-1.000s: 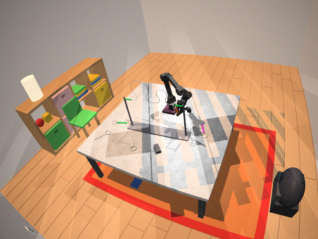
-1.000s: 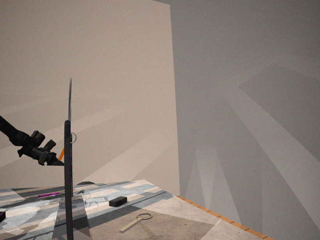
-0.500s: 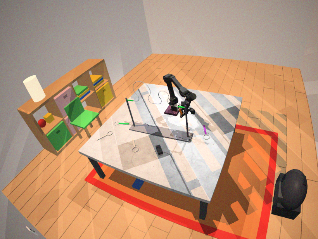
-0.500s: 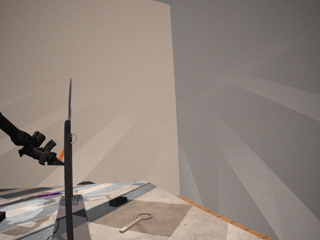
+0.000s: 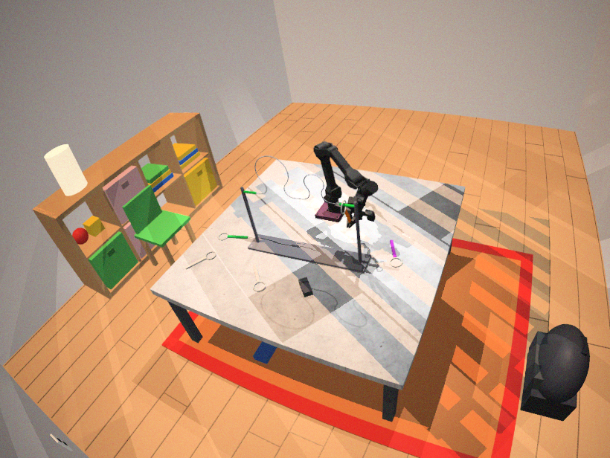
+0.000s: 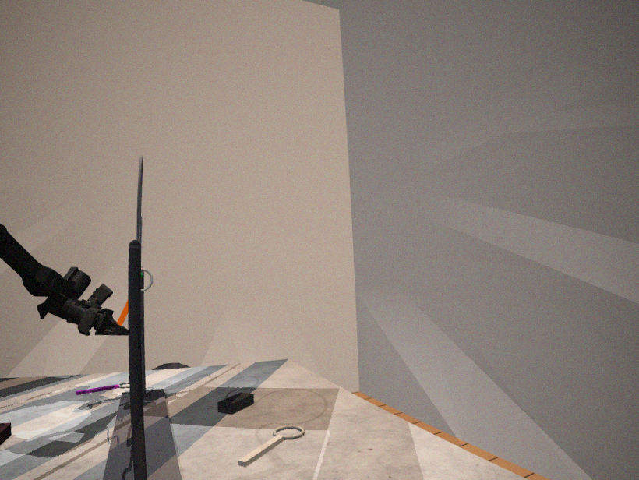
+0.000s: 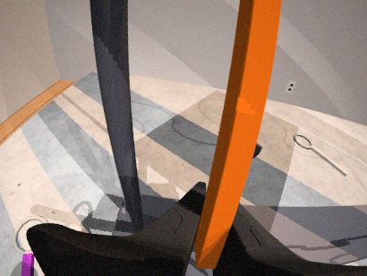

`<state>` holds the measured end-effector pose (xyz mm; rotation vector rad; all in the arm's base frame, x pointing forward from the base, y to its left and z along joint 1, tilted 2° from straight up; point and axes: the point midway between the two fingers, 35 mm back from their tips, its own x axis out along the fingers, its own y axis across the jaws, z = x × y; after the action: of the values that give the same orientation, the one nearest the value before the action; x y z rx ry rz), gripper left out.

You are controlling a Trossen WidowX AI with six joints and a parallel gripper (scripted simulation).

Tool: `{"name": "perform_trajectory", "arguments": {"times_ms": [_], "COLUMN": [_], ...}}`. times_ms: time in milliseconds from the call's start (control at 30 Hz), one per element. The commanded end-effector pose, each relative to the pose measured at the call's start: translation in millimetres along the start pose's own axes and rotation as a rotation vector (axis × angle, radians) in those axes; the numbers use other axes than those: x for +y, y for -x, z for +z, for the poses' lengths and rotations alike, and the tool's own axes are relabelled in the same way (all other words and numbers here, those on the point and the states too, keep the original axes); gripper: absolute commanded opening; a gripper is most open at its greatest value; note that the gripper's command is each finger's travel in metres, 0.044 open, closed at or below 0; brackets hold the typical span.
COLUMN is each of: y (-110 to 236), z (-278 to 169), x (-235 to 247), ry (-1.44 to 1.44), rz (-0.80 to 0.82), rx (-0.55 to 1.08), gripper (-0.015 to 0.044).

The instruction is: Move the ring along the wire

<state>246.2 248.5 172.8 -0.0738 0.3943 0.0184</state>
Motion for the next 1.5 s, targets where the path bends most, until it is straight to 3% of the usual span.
{"name": "perform_trajectory", "arguments": {"times_ms": [0, 667, 1067, 1467], "y": [-3.0, -3.1, -1.0, 40.8], "z": [-6.3, -6.6, -6.6, -7.8], "x": [0.4, 0.4, 0.8, 1.4], "ry": [-0.001, -0.001, 0.003, -0.001], "rz": [-0.005, -0.005, -0.003, -0.005], "rx": [-0.001, -0.001, 0.002, 0.006], "gripper": [-0.0150, -0.0150, 0.0160, 0.0160]}}
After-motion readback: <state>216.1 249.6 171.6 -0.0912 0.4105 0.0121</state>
